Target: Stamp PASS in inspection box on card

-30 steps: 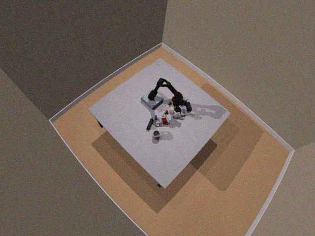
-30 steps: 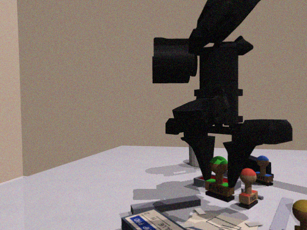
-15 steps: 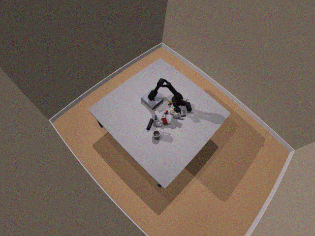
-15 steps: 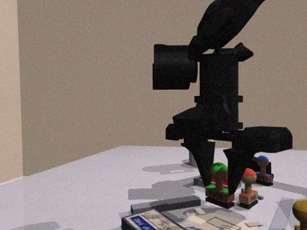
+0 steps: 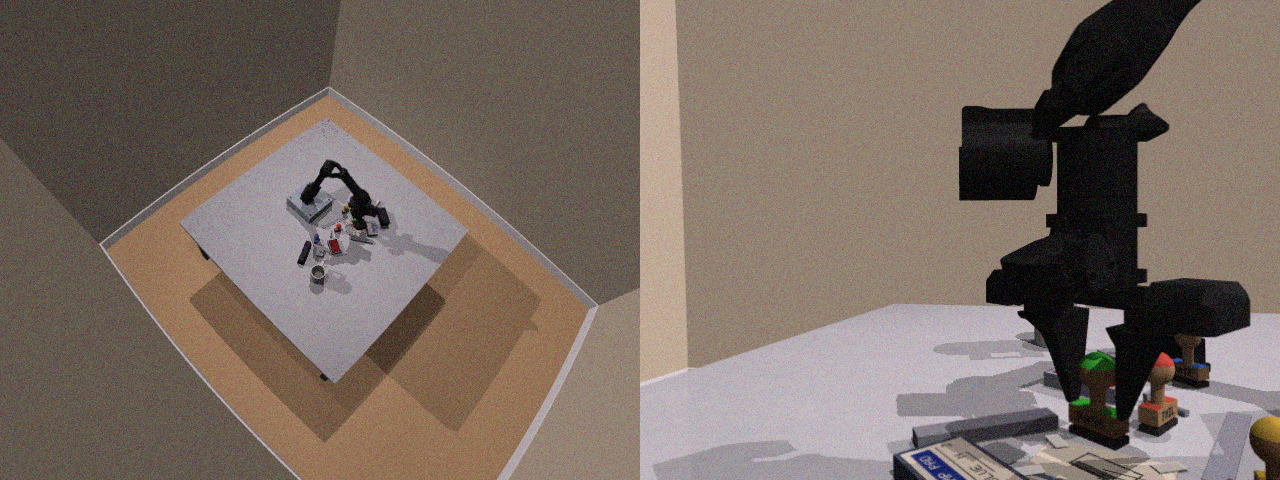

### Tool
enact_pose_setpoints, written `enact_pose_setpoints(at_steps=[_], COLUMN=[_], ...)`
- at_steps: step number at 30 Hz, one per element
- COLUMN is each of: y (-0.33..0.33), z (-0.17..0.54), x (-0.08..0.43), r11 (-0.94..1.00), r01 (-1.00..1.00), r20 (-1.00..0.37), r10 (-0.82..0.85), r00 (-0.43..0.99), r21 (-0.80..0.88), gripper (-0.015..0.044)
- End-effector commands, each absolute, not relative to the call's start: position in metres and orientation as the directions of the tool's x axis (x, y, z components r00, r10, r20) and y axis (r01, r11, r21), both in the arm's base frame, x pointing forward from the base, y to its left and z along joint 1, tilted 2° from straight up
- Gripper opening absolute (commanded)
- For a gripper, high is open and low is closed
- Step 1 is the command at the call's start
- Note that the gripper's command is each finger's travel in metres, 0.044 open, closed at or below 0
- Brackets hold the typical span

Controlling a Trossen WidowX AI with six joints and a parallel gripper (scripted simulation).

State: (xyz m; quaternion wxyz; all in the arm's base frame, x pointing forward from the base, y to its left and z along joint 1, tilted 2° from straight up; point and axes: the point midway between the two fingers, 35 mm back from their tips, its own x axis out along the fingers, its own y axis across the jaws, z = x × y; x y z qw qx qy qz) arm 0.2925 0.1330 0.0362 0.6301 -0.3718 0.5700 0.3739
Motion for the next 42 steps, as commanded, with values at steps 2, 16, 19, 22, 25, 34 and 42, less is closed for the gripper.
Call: enact_pose_setpoints(at_steps=[2, 16, 19, 22, 25, 34, 42], y=[0.132, 0.132, 0.132, 0.132, 0.132, 0.132, 0.132], z=[0.03, 0.021, 0.019, 0.017, 0.015, 0.015, 0.014], x=[0.29, 0.29, 0.29, 0.29, 0.29, 0.29, 0.29], r11=[0.446, 0.448, 0.448, 0.449, 0.449, 0.449, 0.449], r01=[-0.894, -0.893, -0.893, -0.893, -0.893, -0.893, -0.893], r20=[-0.997, -0.997, -0.997, -0.997, -0.997, -0.997, -0.997], r10=[0.047, 0.048, 0.049, 0.049, 0.049, 0.05, 0.05], r00=[0.061, 0.062, 0.062, 0.062, 0.062, 0.06, 0.06], r21=[-0.034, -0.033, -0.033, -0.033, -0.033, -0.031, -0.031], gripper=[0.0, 0.0, 0.0, 0.0, 0.0, 0.0, 0.0])
